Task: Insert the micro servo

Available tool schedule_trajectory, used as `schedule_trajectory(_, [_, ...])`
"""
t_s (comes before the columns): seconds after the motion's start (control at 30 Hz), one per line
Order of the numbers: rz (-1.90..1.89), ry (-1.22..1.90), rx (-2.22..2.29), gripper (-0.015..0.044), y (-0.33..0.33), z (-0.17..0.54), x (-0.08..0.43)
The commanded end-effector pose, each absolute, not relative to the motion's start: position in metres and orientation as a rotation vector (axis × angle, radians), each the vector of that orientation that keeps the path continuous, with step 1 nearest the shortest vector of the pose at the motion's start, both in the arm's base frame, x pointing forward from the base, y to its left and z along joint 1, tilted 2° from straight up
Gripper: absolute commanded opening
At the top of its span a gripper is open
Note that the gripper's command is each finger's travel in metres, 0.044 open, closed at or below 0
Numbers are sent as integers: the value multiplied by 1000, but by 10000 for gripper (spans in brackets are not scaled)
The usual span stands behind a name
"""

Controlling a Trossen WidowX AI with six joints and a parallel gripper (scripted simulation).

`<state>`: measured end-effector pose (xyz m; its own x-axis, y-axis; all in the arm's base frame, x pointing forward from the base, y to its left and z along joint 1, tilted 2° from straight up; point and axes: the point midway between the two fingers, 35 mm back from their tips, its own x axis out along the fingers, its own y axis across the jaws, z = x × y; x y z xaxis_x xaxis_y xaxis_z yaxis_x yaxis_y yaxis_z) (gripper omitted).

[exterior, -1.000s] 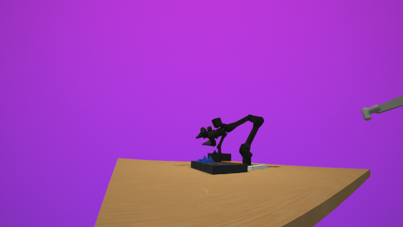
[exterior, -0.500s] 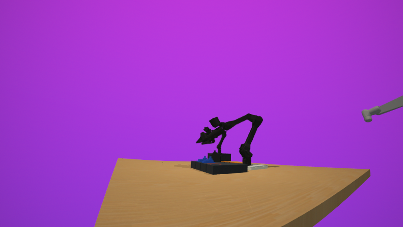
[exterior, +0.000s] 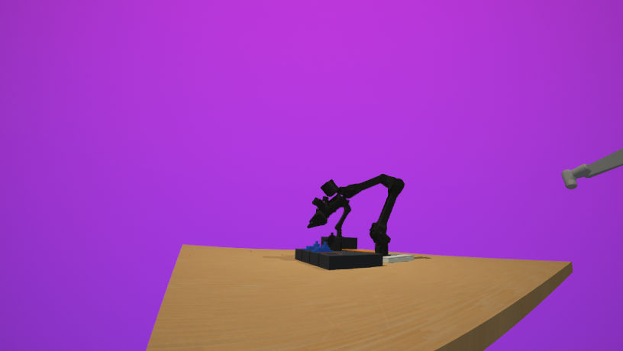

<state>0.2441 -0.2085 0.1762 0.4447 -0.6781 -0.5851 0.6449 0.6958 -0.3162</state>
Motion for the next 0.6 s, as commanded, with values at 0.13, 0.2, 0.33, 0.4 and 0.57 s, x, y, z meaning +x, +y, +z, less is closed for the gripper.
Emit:
schedule_trajectory(0.13, [-660, 906, -239, 440, -199, 171, 247])
schedule_trajectory(0.2, [-617, 941, -285, 440, -196, 169, 247])
schedule_trajectory(0.33, [-527, 1009, -380, 440, -191, 167, 248])
schedule_trajectory(0.4, [-480, 1041, -426, 440, -188, 166, 248])
schedule_trajectory(0.57, [-357, 1112, -537, 440, -181, 163, 247])
